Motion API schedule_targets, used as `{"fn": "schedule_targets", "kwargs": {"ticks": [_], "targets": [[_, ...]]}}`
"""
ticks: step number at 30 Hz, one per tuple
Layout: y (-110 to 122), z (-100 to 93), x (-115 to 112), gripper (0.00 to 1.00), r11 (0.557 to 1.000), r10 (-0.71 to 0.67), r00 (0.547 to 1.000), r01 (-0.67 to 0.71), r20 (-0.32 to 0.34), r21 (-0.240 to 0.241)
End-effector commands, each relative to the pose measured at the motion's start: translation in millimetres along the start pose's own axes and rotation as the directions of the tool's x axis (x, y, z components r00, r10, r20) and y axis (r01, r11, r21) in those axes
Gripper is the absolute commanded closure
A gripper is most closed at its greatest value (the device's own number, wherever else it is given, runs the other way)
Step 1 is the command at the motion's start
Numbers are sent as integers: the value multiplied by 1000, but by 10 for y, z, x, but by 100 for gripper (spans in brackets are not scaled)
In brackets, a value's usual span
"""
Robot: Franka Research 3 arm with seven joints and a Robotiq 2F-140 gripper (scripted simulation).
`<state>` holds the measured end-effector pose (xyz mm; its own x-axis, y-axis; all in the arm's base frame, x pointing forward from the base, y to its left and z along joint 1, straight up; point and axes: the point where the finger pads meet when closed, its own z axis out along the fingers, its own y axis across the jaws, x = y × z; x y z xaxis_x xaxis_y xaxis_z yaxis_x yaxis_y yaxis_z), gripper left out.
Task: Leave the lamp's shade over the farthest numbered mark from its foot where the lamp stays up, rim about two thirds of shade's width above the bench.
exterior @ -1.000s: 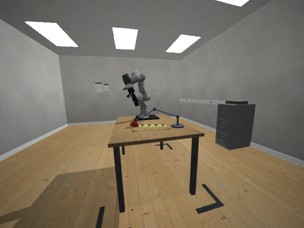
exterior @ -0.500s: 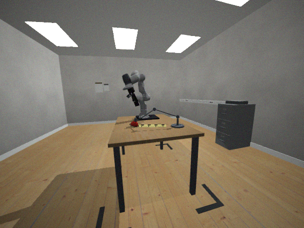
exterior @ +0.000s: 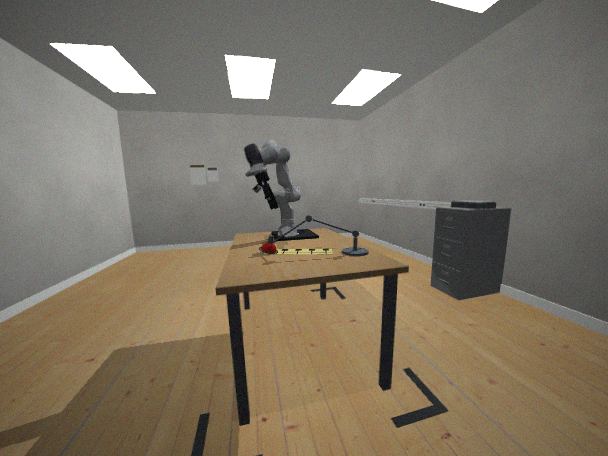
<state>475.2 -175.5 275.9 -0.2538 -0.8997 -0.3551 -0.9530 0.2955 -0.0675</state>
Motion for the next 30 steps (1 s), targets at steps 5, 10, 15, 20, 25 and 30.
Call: {"fn": "schedule_targets", "kwargs": {"ticks": [5, 10, 15, 20, 25, 30], "targets": [[31, -212, -76, 0, 1000, 15, 1000, -15, -1, -13], [19, -296, -109, 0, 1000, 12, 1000, -12, -1, -10], [-8, -436, -162, 0, 1000, 5, 1000, -5, 0, -4], [-35, -575, -216, 0, 1000, -2, 1000, 2, 0, 3], [-51, -659, -248, 0, 1000, -6, 1000, 6, 0, 7], [-58, -574, -460, 0, 1000, -10, 1000, 10, 0, 12]]}}
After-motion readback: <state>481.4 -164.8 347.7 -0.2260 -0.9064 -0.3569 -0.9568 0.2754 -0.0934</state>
